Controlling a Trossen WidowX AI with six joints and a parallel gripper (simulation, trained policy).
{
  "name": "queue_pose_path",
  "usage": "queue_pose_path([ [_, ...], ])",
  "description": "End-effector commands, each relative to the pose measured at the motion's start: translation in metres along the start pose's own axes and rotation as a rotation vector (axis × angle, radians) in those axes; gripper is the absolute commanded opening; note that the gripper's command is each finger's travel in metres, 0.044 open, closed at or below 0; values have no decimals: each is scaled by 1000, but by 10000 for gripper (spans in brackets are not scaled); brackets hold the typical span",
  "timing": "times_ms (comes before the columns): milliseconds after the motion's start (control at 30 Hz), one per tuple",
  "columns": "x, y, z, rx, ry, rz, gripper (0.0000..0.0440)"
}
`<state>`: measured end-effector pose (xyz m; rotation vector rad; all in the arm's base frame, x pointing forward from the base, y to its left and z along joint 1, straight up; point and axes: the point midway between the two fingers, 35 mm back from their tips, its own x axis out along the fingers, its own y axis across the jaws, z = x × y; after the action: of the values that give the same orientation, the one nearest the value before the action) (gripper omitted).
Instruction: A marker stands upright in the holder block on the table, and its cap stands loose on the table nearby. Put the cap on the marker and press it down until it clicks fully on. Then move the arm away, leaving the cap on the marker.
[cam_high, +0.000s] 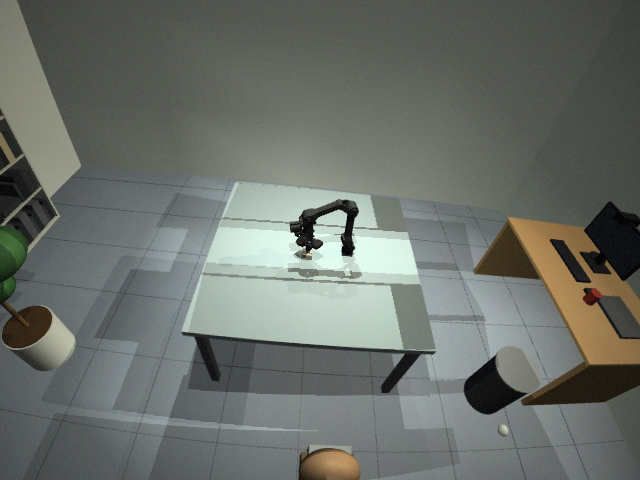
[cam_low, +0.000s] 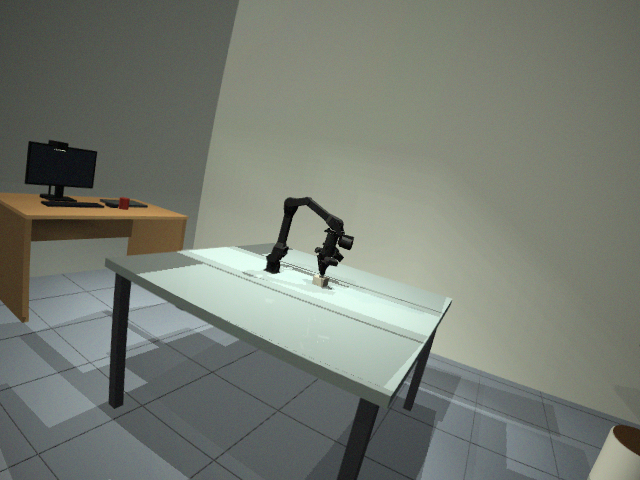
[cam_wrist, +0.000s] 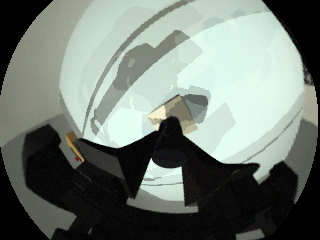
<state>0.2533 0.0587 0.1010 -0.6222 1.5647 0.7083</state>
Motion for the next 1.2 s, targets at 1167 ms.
queue_pose_path([
  [1167, 25, -12, -8, -177, 16, -73, 120],
])
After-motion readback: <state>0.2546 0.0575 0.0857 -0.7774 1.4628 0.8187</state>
